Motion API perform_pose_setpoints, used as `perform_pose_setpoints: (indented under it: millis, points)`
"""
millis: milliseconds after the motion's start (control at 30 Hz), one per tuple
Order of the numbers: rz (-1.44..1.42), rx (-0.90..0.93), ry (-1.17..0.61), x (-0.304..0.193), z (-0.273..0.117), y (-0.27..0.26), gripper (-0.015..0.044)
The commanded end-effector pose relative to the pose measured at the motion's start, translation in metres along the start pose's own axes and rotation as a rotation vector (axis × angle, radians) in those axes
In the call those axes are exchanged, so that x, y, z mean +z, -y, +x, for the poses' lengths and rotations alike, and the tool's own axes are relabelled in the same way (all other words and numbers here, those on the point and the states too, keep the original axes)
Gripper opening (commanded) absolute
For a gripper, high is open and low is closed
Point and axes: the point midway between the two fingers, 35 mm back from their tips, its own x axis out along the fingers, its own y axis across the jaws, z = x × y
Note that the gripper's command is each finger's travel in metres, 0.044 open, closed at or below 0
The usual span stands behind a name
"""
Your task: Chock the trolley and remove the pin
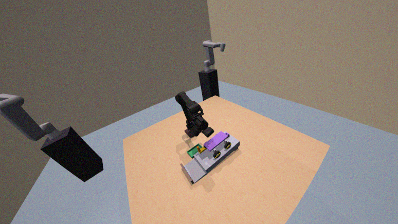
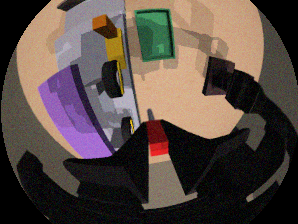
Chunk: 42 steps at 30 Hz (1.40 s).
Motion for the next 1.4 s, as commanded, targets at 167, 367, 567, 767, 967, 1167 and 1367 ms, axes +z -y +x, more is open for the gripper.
perform_pose_setpoints:
  millis: [167,367,567,767,967,1167,1367]
  points:
    - [-0.003,0.0,-0.002,0.035,-0.005,0.002,0.0]
    - [-0.003,0.0,0.0,0.057,-0.007,0.003,0.0]
    - [-0.003,0.0,0.002,0.078,-0.01,0.004,0.0]
    - [-0.003,-0.001,0.004,0.101,-0.015,0.005,0.0]
    - [-0.003,-0.001,0.005,0.109,-0.017,0.006,0.0]
    - [0.094,0.005,0.025,0.109,-0.017,0.006,0.0]
    - [0.274,0.02,0.06,0.107,-0.017,0.006,0.0]
